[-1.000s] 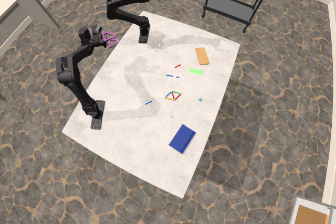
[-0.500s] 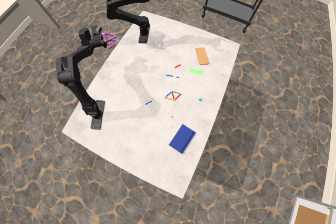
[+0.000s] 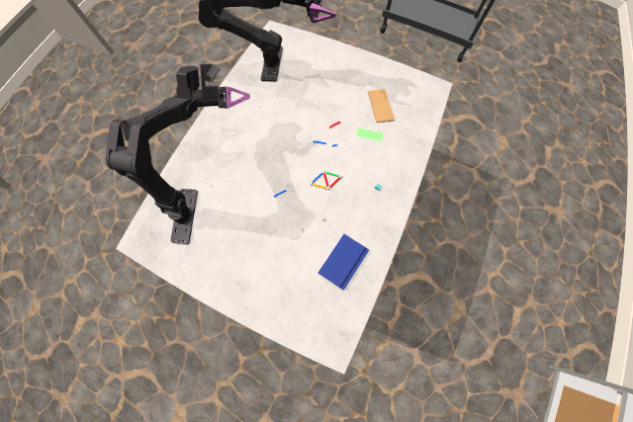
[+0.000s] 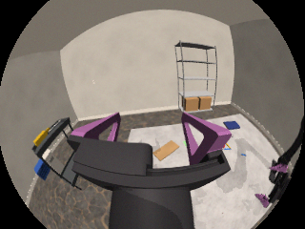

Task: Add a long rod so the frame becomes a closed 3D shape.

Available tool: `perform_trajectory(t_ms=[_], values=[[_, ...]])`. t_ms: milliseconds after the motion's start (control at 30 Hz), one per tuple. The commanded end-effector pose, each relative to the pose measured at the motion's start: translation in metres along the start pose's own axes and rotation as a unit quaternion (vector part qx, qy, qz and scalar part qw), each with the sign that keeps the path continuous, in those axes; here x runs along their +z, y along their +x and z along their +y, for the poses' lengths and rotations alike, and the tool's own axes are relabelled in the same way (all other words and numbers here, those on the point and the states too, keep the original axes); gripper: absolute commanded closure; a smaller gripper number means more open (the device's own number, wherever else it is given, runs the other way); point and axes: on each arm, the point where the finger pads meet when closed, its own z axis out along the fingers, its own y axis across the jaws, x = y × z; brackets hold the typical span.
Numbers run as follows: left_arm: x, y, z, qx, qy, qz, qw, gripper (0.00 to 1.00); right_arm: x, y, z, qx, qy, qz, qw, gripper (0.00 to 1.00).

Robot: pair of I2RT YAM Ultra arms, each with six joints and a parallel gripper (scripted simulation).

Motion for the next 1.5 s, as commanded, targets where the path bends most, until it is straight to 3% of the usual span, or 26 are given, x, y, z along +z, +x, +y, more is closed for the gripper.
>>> perform_trajectory(t_ms=[0,300,367,600,833,1200,1467], values=[[0.001,0.018,-0.011,0.011,-0.015,0.052,0.998,0.00,0.027,0.026,-0.014,0.074,-0.076,0.067,0.992,0.00],[0.020,0.084,-0.078,0.005,0.057,0.187,0.981,0.00,0.101,0.098,-0.051,0.194,-0.146,0.157,0.957,0.00],[0.020,0.084,-0.078,0.005,0.057,0.187,0.981,0.00,0.101,0.098,-0.051,0.194,-0.146,0.157,0.957,0.00],[0.039,0.152,-0.159,0.009,0.155,0.322,0.934,0.00,0.158,0.161,-0.089,0.292,-0.184,0.236,0.909,0.00],[0.052,0.207,-0.210,0.022,0.207,0.422,0.882,0.00,0.201,0.208,-0.122,0.356,-0.190,0.285,0.870,0.00],[0.062,0.236,-0.237,0.030,0.229,0.471,0.851,0.00,0.228,0.231,-0.143,0.386,-0.184,0.301,0.852,0.00],[0.068,0.233,-0.239,0.033,0.229,0.463,0.856,0.00,0.229,0.229,-0.146,0.383,-0.178,0.295,0.857,0.00]])
